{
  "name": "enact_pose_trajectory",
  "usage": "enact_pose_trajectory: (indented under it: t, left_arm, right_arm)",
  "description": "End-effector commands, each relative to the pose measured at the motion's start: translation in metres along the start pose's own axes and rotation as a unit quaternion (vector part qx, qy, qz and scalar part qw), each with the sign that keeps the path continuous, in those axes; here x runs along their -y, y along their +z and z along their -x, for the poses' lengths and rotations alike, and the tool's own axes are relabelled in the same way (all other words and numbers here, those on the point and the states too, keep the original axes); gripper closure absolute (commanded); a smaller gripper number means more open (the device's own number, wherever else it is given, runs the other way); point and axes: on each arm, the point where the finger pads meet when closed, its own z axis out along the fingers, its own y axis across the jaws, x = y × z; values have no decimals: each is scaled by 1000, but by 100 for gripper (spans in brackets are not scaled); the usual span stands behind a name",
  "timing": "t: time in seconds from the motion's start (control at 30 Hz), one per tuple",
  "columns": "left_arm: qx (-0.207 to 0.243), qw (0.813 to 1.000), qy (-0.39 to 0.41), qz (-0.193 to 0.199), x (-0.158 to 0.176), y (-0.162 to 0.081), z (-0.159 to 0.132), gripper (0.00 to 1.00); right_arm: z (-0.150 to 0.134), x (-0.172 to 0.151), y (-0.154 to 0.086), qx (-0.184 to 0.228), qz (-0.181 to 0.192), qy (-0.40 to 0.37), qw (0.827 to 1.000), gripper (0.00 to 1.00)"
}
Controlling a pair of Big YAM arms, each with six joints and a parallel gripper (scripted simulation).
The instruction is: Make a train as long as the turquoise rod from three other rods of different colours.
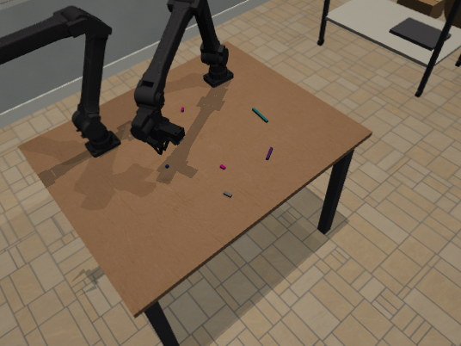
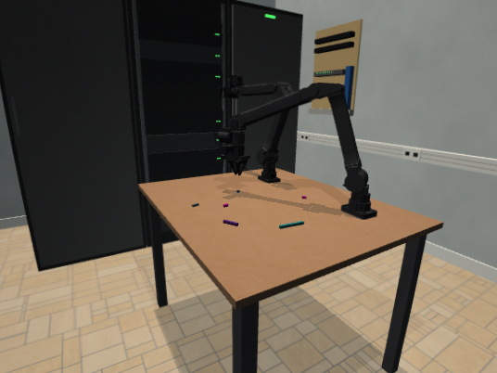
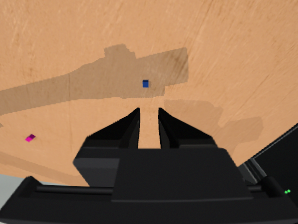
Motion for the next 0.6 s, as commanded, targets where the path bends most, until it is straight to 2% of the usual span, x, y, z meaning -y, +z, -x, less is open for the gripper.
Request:
enact_pose_trajectory:
  t: [0.0, 0.2, 0.23, 0.57]
  left_arm:
    - [1, 1000, -9, -7, 6, -16, 6, 77]
    - [1, 1000, -9, -7, 5, -15, 6, 77]
    - [1, 1000, -9, -7, 5, -15, 6, 0]
    - [1, 1000, -8, -7, 5, -15, 6, 0]
  right_arm:
    - [12, 9, -4, 17, -9, 6, 1000, 0]
    - [12, 9, -4, 17, -9, 6, 1000, 0]
    - [12, 9, -4, 17, -9, 6, 1000, 0]
    - [12, 9, -4, 17, -9, 6, 1000, 0]
